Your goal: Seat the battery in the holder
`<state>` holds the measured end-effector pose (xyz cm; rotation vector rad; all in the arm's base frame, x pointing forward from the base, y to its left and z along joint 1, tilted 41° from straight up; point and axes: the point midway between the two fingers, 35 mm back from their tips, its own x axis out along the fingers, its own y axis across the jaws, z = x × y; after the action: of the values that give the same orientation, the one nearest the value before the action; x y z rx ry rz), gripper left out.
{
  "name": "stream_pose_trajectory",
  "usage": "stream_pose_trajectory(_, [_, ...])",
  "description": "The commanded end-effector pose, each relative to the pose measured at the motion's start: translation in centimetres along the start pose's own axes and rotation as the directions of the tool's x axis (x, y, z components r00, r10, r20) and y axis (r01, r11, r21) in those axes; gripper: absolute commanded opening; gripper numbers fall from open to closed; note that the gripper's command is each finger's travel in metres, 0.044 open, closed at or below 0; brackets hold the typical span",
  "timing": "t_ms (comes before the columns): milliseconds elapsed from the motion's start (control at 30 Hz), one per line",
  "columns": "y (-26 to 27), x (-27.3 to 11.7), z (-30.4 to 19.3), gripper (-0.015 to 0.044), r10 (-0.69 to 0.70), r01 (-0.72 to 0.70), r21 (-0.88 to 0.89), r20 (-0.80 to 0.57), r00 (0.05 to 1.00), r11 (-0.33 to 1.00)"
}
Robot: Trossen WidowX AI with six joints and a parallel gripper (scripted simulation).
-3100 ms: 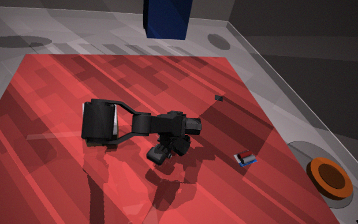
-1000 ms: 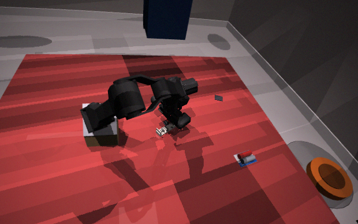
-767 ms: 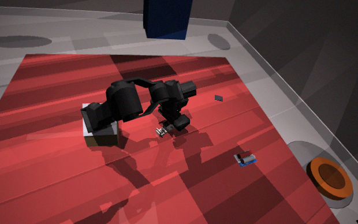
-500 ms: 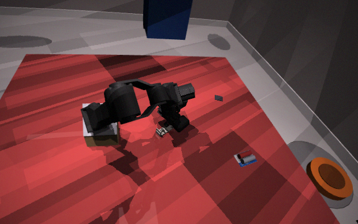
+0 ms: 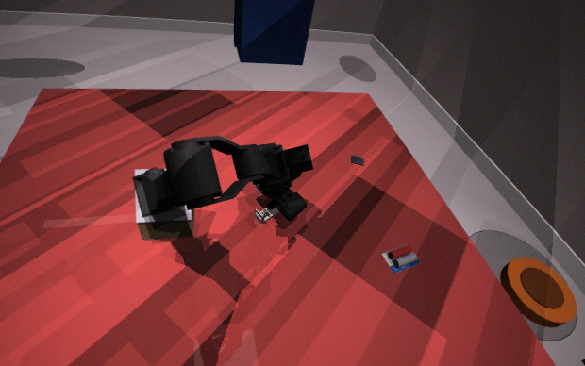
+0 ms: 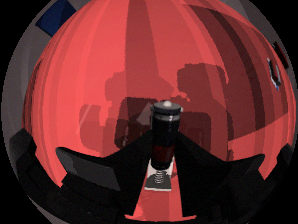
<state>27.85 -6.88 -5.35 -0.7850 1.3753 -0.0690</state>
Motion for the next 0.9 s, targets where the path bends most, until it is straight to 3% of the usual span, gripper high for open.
stream_pose_trajectory(0, [0.1,0.1,-0.4,0.0067,0.006,-0.006,-0.007,0.031,1.0,1.0])
stream_pose_trajectory(433, [-0.1,0.2,-1.0,0.0067,0.007,-0.005,-0.016,0.12,0.993,1.0])
stream_pose_trajectory(867, [-0.1,0.2,-1.9,0.0067,0.005,-0.003,-0.018,0.125,0.992,1.0])
